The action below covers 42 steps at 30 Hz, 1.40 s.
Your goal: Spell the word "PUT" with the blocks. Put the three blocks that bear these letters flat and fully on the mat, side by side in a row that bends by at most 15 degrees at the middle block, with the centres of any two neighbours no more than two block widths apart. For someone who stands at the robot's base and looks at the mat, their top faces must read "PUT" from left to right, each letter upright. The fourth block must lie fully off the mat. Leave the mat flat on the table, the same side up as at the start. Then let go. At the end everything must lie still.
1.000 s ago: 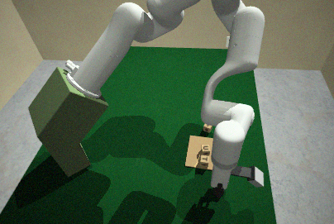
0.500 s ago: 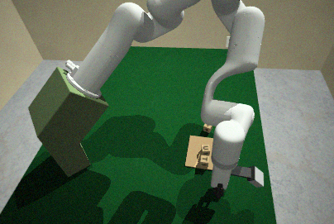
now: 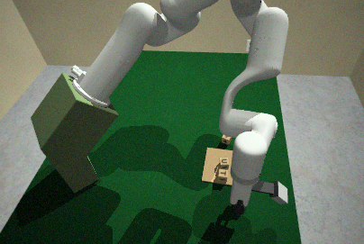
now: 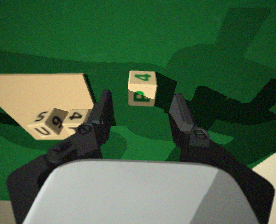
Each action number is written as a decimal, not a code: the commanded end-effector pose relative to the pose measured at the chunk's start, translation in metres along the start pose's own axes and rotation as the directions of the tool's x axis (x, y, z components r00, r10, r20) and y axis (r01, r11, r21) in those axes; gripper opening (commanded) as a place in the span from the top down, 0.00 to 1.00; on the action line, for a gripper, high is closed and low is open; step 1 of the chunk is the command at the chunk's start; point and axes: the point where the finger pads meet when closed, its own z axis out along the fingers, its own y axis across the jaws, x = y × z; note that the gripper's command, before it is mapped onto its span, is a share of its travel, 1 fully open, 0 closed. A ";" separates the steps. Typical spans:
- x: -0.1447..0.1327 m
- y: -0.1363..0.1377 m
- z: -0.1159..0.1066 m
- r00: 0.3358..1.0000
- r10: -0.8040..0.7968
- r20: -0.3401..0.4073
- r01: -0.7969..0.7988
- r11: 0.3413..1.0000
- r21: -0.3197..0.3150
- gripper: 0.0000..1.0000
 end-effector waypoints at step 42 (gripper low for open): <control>0.001 0.000 0.016 1.000 0.000 -0.002 0.000 1.000 -0.001 0.31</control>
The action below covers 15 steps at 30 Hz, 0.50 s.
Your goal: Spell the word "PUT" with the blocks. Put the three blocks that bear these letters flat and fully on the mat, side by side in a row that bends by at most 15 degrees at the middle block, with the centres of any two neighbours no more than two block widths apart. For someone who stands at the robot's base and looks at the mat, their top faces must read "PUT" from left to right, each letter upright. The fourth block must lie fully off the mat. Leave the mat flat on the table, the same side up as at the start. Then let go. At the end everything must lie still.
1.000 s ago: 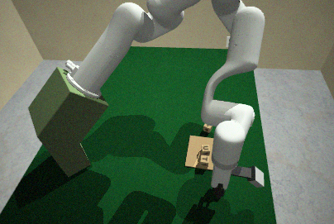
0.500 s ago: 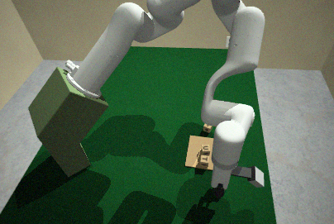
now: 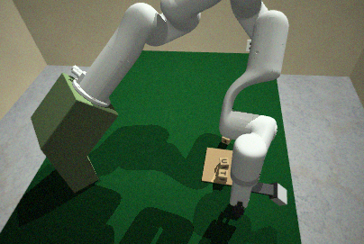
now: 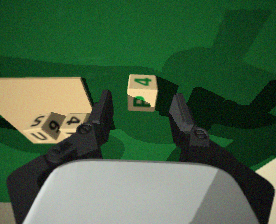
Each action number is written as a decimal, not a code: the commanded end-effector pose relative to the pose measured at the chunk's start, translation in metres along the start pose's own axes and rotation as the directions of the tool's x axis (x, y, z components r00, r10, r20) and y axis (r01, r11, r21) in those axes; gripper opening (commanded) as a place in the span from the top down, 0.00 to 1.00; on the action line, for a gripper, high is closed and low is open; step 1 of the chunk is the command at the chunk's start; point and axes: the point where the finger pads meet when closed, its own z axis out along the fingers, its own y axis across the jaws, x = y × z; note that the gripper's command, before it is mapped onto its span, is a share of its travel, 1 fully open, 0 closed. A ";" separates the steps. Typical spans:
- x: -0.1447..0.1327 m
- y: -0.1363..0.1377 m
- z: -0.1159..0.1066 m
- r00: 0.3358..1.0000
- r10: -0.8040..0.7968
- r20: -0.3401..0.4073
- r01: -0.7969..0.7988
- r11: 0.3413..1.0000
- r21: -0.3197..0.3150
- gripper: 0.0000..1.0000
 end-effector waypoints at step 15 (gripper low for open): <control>0.001 0.001 0.025 1.000 0.000 -0.002 0.000 1.000 -0.001 0.31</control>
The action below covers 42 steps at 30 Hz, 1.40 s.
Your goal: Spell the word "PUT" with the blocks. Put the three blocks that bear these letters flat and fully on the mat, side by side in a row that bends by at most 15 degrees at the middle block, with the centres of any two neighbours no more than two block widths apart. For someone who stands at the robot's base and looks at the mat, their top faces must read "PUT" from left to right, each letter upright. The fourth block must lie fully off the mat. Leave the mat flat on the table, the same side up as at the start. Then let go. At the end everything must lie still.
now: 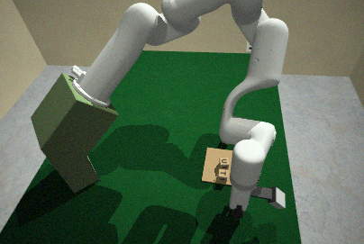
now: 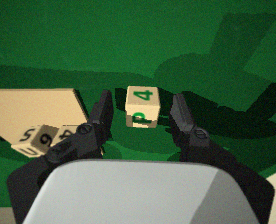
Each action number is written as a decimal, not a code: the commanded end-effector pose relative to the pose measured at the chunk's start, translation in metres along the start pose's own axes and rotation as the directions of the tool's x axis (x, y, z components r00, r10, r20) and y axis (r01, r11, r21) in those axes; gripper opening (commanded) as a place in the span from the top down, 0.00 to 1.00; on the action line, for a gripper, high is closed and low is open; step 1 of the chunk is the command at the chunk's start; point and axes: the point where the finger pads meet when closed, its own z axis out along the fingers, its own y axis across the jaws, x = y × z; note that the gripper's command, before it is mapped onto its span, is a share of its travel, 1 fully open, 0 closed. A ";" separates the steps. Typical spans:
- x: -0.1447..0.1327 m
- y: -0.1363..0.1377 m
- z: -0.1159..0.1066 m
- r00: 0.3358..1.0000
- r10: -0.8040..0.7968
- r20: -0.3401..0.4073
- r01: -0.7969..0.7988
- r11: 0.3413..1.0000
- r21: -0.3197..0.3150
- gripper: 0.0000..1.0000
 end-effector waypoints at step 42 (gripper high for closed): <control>0.001 0.001 0.002 1.000 0.000 -0.002 0.000 1.000 -0.001 0.53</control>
